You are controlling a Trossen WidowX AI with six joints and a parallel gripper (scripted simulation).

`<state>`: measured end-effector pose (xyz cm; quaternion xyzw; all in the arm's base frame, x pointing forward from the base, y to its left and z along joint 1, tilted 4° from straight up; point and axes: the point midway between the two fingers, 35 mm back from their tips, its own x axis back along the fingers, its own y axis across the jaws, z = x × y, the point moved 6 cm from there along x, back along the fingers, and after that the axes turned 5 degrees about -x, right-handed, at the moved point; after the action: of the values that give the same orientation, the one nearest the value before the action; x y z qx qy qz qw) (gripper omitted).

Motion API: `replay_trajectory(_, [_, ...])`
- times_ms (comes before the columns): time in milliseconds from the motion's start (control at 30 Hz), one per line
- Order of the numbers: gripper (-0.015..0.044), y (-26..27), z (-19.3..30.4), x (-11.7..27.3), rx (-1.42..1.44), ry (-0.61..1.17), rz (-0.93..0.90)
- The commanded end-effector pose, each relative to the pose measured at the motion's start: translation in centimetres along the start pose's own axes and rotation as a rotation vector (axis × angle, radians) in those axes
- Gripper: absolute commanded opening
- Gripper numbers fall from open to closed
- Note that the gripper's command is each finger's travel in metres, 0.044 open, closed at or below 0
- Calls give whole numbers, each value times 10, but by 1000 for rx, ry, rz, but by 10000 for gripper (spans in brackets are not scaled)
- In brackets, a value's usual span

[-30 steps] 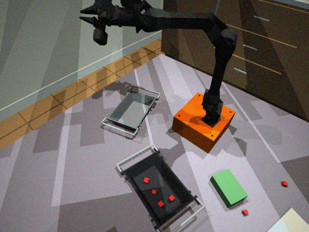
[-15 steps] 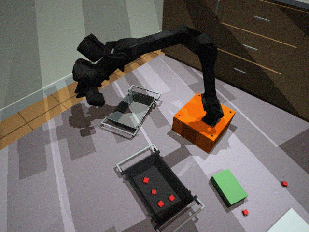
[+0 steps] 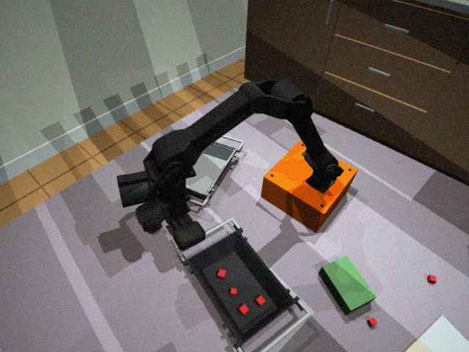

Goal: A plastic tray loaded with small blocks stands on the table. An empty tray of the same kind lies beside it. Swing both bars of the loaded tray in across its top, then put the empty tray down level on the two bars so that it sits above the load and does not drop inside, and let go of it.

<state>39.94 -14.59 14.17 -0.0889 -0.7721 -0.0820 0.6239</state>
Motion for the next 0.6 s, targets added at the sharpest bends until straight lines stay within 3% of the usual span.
replay_trajectory(0, [82,17,8,-11,-2,98,1])
replay_trajectory(233, [82,17,8,-18,-2,98,1])
replay_trajectory(567, [82,17,14,-70,-2,98,1])
